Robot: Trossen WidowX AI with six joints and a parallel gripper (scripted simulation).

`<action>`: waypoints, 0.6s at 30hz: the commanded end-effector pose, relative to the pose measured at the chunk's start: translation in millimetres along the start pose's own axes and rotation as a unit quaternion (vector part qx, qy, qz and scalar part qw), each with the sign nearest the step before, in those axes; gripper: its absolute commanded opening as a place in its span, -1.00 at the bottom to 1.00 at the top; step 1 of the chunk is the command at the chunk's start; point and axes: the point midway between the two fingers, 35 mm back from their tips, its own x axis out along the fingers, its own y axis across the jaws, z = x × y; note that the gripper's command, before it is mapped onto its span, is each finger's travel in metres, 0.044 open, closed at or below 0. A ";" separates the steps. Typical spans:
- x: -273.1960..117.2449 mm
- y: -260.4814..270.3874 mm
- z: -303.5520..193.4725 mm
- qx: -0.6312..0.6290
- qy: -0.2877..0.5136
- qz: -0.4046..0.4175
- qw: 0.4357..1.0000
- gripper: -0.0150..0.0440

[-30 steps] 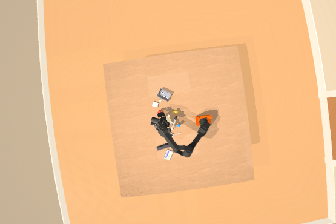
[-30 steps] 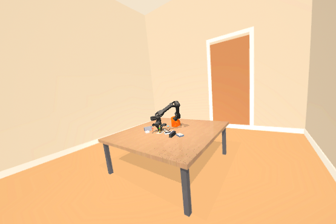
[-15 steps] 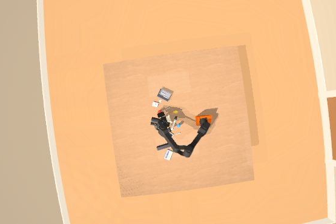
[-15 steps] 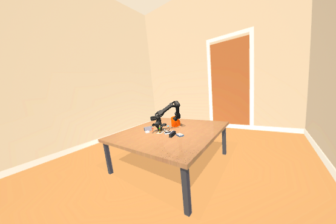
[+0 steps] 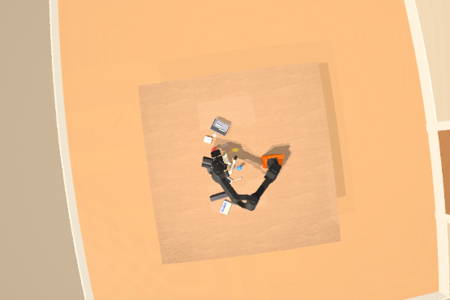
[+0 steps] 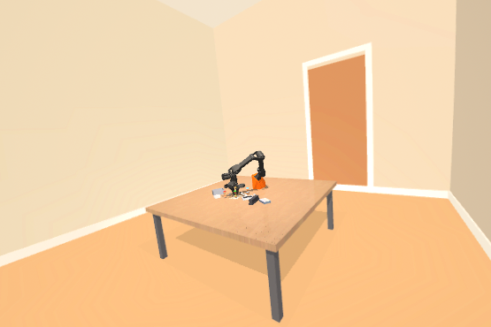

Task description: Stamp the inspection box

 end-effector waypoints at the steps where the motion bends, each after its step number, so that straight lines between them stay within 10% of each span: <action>1: -1.6 -0.3 -0.3 0.000 0.001 0.001 1.000 -0.49; 18: -15.1 -0.7 0.5 0.000 0.001 0.000 1.000 -0.49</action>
